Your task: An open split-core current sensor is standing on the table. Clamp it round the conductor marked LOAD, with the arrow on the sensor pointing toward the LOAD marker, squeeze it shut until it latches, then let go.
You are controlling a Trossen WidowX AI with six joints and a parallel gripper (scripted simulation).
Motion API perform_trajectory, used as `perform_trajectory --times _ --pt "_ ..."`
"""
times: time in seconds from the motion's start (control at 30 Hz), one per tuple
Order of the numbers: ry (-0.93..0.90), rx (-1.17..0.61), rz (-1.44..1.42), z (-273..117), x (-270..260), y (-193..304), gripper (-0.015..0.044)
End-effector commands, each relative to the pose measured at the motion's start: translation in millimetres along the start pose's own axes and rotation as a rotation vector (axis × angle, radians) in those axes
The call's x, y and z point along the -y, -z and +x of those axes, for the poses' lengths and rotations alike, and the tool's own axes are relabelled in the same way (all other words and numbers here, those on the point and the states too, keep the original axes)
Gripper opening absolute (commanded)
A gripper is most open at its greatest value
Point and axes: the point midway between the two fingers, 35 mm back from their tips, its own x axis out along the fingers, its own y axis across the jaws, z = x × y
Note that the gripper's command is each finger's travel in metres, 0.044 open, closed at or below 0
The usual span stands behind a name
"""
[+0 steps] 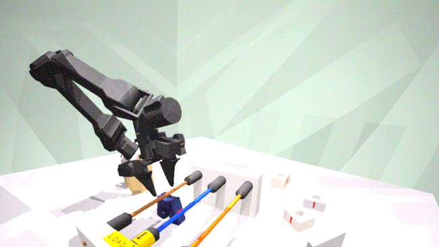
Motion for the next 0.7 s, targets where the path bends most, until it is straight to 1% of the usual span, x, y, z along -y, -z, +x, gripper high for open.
perform_trajectory --times 0.0,0.4,0.5,0.67 --pt "0.001 -0.004 -0.008 7.0 -0.5 2.2 0.0291" --pt "0.005 -0.005 -0.008 25.1 0.8 4.5 0.0291" --pt "0.001 -0.001 0.0 20.9 0.8 2.1 0.0212" --pt "0.001 -0.001 0.0 20.9 0.8 2.1 0.0179"
